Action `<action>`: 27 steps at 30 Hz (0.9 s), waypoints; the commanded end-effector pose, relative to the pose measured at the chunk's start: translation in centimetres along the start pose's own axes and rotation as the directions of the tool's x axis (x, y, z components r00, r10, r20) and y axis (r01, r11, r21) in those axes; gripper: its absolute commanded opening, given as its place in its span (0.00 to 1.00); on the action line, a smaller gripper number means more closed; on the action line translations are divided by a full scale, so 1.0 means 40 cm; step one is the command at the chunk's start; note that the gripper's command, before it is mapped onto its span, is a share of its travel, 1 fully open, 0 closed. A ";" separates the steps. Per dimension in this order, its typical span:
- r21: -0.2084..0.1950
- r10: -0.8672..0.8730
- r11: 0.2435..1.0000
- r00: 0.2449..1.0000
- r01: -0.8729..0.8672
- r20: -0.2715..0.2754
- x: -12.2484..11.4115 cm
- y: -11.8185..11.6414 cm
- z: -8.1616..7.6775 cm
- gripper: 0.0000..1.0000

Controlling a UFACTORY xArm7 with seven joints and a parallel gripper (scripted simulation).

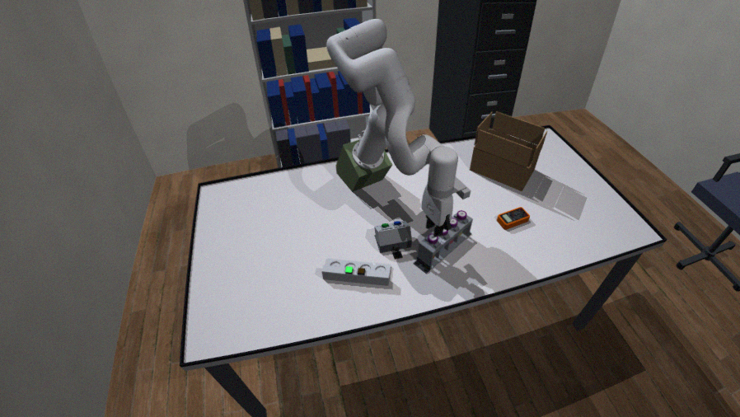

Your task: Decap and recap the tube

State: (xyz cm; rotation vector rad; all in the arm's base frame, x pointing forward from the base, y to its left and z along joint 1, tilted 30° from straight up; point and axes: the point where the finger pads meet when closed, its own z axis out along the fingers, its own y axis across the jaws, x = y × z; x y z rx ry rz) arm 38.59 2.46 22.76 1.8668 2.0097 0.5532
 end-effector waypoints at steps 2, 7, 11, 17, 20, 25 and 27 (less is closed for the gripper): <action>0.110 0.220 0.970 0.975 -0.218 -0.003 -0.029 -0.053 -0.007 0.00; 0.137 0.273 0.953 0.962 -0.270 0.000 -0.064 -0.119 -0.006 0.00; 0.137 0.273 0.953 0.962 -0.270 0.000 -0.072 -0.136 0.002 0.00; 0.137 0.273 0.953 0.962 -0.271 0.001 -0.122 -0.241 0.049 0.00; 0.137 0.273 0.953 0.962 -0.271 0.001 -0.147 -0.294 0.073 0.00; 0.138 0.273 0.953 0.962 -0.271 0.001 -0.189 -0.381 0.113 0.00; 0.138 0.273 0.953 0.962 -0.271 0.001 -0.189 -0.381 0.113 0.00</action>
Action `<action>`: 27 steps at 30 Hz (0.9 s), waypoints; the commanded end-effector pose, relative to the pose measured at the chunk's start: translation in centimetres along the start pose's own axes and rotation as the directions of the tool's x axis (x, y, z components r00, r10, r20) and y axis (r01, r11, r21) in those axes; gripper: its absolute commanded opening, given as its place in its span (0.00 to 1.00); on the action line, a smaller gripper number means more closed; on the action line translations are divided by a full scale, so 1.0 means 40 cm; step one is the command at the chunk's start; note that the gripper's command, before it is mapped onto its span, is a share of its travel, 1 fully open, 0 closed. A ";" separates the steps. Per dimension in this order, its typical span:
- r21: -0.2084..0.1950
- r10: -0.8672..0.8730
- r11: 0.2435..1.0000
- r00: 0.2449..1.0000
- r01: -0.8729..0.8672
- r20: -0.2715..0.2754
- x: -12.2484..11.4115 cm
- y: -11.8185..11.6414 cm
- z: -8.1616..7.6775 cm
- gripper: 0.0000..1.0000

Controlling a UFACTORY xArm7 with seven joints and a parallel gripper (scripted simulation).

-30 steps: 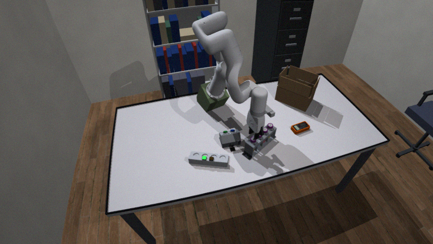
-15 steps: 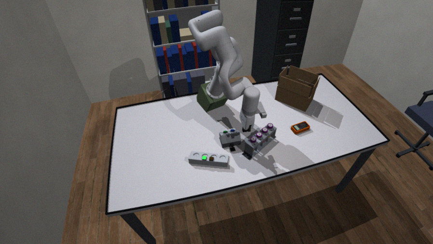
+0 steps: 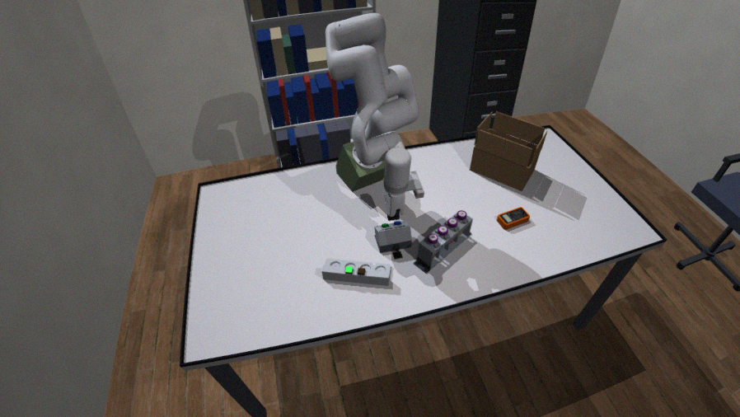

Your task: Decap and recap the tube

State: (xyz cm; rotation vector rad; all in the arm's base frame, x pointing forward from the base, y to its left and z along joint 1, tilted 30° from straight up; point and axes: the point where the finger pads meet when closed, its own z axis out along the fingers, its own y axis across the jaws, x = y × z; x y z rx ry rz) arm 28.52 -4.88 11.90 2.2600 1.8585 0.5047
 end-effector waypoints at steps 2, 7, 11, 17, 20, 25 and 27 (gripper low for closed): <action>-0.012 -0.003 1.000 1.000 0.003 -0.001 -0.051 -0.034 0.035 0.00; -0.012 -0.003 1.000 1.000 0.003 -0.001 -0.054 -0.037 0.037 0.00; -0.012 -0.003 1.000 1.000 0.003 -0.001 -0.054 -0.037 0.037 0.00; -0.012 -0.003 1.000 1.000 0.003 -0.001 -0.053 -0.032 0.066 0.00; -0.012 -0.003 1.000 1.000 0.003 -0.001 -0.053 -0.030 0.081 0.00; -0.012 -0.003 1.000 1.000 0.003 -0.001 -0.053 -0.030 0.081 0.00; -0.012 -0.003 1.000 1.000 0.003 -0.001 -0.053 -0.030 0.081 0.00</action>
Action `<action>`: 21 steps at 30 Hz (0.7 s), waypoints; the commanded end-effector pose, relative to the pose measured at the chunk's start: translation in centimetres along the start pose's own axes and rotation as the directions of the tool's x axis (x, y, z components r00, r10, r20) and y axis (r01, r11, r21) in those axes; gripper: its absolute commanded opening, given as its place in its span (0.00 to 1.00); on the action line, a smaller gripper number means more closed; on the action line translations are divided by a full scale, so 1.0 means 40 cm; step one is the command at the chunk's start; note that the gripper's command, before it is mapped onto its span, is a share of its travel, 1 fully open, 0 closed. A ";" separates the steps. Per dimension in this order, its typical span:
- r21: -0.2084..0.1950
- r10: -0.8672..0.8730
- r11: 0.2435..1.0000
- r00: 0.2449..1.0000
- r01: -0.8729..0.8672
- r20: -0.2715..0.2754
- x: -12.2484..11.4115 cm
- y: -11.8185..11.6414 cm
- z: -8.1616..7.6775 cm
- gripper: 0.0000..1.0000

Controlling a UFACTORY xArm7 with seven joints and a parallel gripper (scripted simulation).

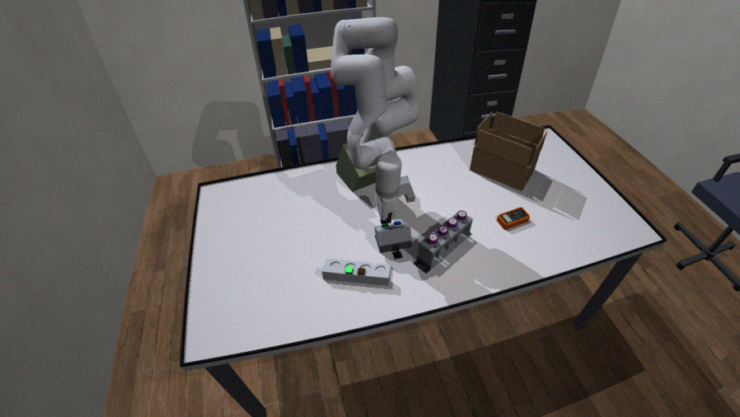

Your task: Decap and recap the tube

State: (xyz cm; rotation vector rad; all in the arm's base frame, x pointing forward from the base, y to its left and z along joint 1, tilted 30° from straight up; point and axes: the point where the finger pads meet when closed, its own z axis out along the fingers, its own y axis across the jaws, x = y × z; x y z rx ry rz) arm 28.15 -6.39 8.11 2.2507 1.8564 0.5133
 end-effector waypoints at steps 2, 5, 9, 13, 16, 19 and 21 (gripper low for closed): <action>-0.003 0.000 1.000 1.000 0.000 0.000 -0.001 0.003 0.000 0.00; -0.003 0.000 1.000 1.000 0.000 0.000 -0.001 0.003 0.000 0.00; -0.003 0.000 1.000 1.000 0.000 0.000 -0.001 0.003 0.000 0.00; -0.003 0.000 1.000 1.000 0.000 0.000 -0.001 0.003 0.003 0.00; -0.003 0.000 1.000 1.000 0.000 0.000 -0.001 0.004 0.006 0.00; -0.003 0.000 1.000 1.000 0.000 0.000 -0.001 0.004 0.008 0.00; -0.003 0.000 1.000 1.000 0.000 0.000 -0.001 0.004 0.010 0.00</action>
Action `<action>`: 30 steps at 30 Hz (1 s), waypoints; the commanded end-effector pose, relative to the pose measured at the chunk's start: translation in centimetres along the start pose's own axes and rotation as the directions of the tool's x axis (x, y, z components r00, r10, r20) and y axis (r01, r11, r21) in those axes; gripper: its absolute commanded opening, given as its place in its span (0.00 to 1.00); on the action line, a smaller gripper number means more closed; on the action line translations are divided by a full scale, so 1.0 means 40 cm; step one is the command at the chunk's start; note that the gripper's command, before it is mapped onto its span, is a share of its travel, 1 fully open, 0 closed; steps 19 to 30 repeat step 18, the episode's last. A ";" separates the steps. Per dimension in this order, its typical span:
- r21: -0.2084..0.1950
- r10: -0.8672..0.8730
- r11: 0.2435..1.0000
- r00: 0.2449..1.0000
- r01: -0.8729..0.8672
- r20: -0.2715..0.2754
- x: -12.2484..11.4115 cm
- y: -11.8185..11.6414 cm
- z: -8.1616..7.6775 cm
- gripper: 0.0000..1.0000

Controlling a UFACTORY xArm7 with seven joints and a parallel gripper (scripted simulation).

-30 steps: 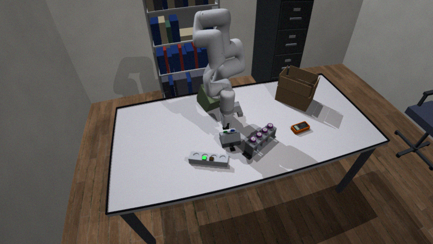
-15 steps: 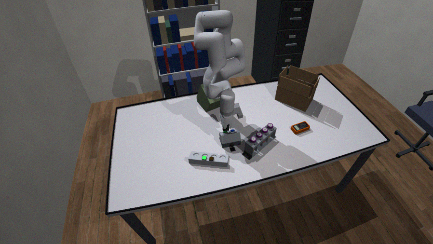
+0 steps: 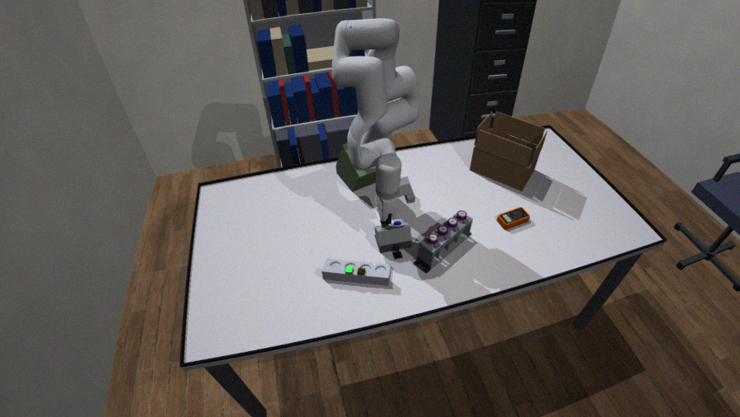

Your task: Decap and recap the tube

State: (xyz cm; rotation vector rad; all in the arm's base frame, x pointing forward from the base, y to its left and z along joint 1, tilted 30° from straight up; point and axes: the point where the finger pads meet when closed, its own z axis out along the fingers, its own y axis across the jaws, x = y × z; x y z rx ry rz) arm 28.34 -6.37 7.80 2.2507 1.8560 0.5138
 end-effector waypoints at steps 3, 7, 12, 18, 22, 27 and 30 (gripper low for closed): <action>-0.002 0.000 1.000 1.000 0.000 0.000 -0.001 0.003 0.002 0.00; -0.002 0.000 1.000 1.000 0.000 0.000 -0.001 0.003 0.005 0.00; -0.002 0.000 1.000 1.000 0.000 0.000 -0.001 0.004 0.009 0.00; -0.002 0.000 1.000 1.000 0.000 0.000 -0.001 0.004 0.014 0.00; -0.002 0.000 1.000 1.000 0.000 0.000 -0.001 0.004 0.014 0.00; -0.002 0.000 1.000 1.000 0.000 0.000 -0.001 0.004 0.014 0.00; -0.002 0.000 1.000 1.000 0.000 0.000 -0.001 0.004 0.014 0.00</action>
